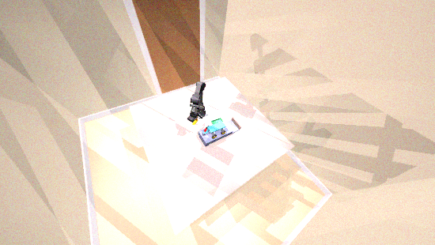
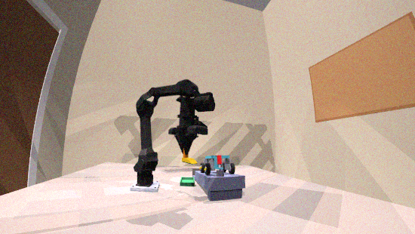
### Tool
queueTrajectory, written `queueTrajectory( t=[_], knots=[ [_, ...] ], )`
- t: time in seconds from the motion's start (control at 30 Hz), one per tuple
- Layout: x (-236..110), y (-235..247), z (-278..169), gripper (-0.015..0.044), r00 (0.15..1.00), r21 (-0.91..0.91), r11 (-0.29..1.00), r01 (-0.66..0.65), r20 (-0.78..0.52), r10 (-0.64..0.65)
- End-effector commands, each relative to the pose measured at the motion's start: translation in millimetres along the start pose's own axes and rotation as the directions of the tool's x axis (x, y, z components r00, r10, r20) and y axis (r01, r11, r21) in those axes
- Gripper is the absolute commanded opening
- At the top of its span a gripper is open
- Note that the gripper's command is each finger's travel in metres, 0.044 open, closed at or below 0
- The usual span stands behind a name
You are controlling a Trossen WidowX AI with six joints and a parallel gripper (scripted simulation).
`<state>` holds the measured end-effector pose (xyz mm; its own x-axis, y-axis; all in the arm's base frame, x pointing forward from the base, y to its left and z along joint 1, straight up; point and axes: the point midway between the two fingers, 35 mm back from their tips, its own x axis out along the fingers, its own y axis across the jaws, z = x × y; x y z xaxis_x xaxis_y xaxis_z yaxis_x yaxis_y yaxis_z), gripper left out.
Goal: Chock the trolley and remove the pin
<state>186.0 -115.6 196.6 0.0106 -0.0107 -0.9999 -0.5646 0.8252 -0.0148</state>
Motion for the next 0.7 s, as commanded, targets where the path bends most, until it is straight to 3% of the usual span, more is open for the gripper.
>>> queueTrajectory(
  t=[0.0,0.27,0.67],
  knots=[
    [-1,0,0,0.0000,1.000,0.120,0.993,0.000,0.000,0.000],
    [-1,0,0,0.0000,1.000,0.376,0.927,-0.002,0.000,0.002],
    [0,11,10,0.0000,1.000,0.432,0.902,-0.003,0.001,0.003]
  ],
)
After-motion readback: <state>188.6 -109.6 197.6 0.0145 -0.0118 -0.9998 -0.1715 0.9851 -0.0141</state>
